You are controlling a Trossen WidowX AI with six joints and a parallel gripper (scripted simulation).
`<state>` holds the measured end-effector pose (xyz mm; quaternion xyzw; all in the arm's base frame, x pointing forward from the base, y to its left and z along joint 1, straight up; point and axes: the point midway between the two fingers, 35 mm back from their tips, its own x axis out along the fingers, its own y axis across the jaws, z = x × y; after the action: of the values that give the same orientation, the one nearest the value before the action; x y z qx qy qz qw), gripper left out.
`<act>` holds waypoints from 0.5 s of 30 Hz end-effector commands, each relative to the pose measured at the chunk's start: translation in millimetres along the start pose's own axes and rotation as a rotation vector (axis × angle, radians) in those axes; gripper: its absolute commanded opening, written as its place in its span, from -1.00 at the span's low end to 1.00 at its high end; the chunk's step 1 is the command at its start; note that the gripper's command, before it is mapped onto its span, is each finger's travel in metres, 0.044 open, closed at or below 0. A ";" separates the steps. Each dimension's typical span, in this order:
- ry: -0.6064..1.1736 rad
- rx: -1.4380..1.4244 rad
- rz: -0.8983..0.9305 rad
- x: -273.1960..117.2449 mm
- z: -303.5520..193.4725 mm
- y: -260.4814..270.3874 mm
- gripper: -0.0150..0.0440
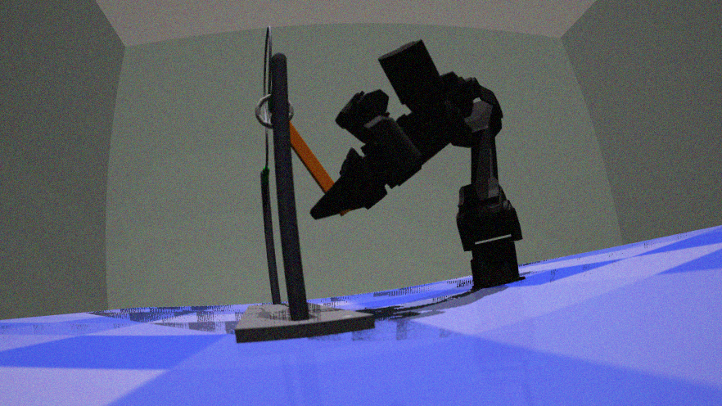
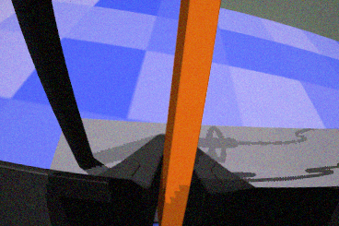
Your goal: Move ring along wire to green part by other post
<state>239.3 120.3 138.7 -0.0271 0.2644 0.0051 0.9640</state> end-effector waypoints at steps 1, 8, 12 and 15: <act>0.000 0.000 0.000 0.0 0.0 0.0 -0.73; 0.000 0.000 0.000 0.0 0.0 0.0 -0.11; 0.003 0.001 -0.001 -4.7 -0.5 0.9 0.05; 0.008 0.003 -0.002 -13.1 -1.1 1.9 0.05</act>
<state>233.5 121.5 138.4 -0.0307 0.2705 0.0059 0.9622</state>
